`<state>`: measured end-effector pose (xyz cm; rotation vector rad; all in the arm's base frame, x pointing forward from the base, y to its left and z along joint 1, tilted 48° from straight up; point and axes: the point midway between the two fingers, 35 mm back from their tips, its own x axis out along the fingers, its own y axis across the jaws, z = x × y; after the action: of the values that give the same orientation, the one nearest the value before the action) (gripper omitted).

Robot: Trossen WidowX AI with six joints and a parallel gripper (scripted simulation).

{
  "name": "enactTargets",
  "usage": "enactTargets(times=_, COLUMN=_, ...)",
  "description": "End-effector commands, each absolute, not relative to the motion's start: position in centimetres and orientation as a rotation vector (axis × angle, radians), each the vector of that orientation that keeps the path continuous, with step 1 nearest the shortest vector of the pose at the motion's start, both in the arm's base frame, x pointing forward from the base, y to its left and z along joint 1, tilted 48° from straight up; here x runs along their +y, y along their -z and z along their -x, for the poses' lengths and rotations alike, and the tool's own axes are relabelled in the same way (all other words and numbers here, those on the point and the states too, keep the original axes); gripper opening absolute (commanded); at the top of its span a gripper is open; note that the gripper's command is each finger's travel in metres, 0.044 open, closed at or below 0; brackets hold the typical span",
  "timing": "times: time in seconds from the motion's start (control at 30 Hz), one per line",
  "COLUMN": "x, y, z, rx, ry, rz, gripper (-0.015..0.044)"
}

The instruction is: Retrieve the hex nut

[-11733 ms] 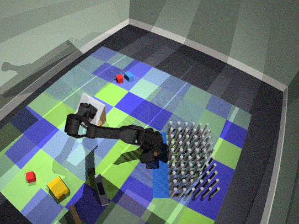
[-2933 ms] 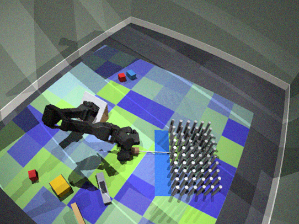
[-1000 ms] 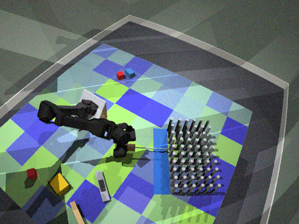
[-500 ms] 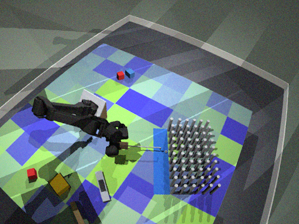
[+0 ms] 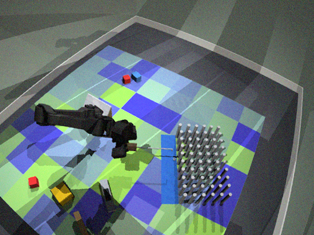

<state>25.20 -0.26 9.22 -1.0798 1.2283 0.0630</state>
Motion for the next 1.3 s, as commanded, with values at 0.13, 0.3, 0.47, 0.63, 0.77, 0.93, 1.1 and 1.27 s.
enactTargets(times=0.13, x=2.6, y=-11.8, z=-25.0, rx=1.227, ry=-0.058, rz=1.084, gripper=0.0)
enactTargets(times=0.3, x=4.4, y=-13.5, z=-24.5, rx=1.221, ry=-0.053, rz=1.092, gripper=0.0)
enactTargets(times=0.47, x=4.8, y=-12.5, z=-25.0, rx=1.224, ry=-0.069, rz=1.084, gripper=0.0)
enactTargets(times=0.63, x=7.1, y=-11.7, z=-25.7, rx=1.224, ry=-0.092, rz=1.078, gripper=0.0)
enactTargets(times=0.77, x=9.1, y=-10.9, z=-26.1, rx=1.227, ry=-0.111, rz=1.077, gripper=0.0)
enactTargets(times=0.93, x=11.5, y=-9.8, z=-26.4, rx=1.231, ry=-0.134, rz=1.078, gripper=0.0)
enactTargets(times=1.1, x=14.1, y=-8.3, z=-26.3, rx=1.232, ry=-0.169, rz=1.09, gripper=0.0)
enactTargets(times=1.27, x=16.8, y=-6.6, z=-26.0, rx=1.233, ry=-0.211, rz=1.111, gripper=0.0)
